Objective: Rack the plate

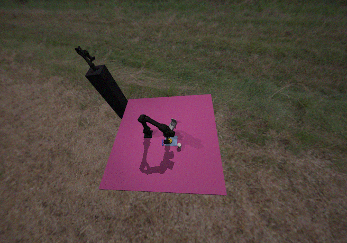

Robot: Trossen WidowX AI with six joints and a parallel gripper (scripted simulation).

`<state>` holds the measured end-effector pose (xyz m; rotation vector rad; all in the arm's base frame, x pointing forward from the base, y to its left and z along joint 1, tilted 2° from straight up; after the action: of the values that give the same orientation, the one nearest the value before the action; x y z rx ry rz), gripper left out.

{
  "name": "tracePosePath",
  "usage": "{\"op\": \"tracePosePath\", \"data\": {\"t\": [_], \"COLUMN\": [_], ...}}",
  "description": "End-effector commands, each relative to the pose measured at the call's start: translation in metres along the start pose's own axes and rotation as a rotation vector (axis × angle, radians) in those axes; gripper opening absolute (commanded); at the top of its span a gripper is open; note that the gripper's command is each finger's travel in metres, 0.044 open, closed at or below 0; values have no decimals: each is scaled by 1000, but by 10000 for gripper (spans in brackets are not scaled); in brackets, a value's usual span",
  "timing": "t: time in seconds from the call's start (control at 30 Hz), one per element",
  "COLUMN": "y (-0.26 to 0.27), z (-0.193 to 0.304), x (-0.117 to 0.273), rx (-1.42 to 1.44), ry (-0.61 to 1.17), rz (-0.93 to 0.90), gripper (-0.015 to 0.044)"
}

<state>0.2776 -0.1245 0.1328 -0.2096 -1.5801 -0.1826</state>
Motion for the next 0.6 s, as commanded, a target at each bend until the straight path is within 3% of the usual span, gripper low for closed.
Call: {"op": "tracePosePath", "data": {"t": [0.0, 0.57], "y": [3, 2], "z": [2, 1], "x": [-3, -31], "rx": [-7, -7], "ry": [20, 20], "rz": [4, 4], "gripper": [400, 400]}}
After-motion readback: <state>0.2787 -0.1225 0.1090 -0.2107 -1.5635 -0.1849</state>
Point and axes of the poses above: the point midway between the two fingers, 35 mm back from their tips, its own x axis back along the fingers, its own y axis across the jaws, z = x × y, the point moved 5 cm from there along x, back along the fingers, and after that the axes turned 11 degrees about -x, right-handed, at the moved point
